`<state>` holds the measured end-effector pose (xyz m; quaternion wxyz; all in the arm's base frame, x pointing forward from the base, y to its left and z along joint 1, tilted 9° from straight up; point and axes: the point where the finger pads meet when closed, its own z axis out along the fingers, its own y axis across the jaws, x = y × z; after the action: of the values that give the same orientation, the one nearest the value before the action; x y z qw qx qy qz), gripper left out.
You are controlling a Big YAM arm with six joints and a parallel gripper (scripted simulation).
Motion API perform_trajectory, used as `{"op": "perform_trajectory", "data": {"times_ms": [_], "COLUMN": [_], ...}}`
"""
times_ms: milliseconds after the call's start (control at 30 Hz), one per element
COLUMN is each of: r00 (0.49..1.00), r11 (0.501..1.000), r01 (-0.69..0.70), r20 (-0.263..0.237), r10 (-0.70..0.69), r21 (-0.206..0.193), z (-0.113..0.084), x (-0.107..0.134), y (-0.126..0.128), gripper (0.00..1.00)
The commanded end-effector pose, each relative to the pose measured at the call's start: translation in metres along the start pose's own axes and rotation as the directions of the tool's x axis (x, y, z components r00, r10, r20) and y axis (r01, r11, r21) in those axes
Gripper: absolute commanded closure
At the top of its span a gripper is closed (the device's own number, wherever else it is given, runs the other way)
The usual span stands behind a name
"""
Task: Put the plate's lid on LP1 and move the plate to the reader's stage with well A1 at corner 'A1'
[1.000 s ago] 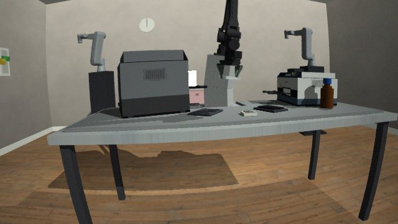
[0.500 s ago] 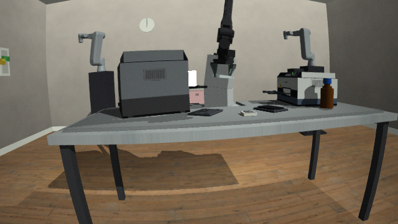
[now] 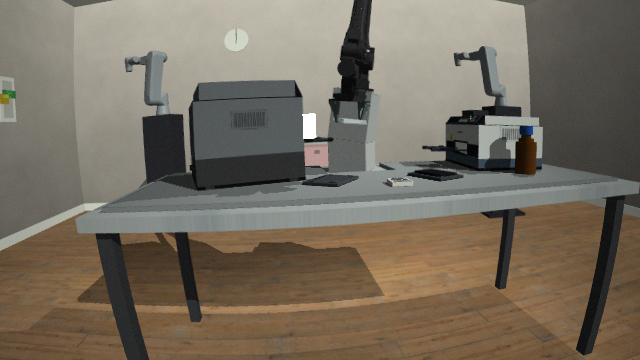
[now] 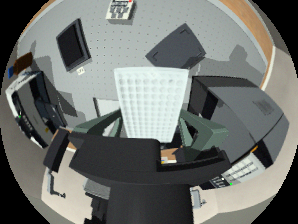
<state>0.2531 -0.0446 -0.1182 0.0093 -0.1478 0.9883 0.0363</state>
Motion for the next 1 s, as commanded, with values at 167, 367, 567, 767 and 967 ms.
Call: {"op": "perform_trajectory", "data": {"times_ms": [167,367,567,767,967], "r00": [0.998,0.999,0.997,0.995,0.997], "r11": [0.998,0.999,0.997,0.995,0.998], "r01": [0.058,0.049,0.074,0.096,0.068], "r20": [0.014,0.004,0.026,0.030,0.020], "r10": [-0.058,-0.049,-0.074,-0.095,-0.068], "r21": [-0.002,-0.008,-0.006,-0.016,-0.011], "z": [-0.006,-0.007,-0.013,-0.013,-0.014], "x": [0.010,0.024,0.029,0.042,0.055], "y": [-0.017,-0.025,-0.040,-0.043,-0.052], "gripper": [0.14,0.14,0.14,0.14,0.14]}}
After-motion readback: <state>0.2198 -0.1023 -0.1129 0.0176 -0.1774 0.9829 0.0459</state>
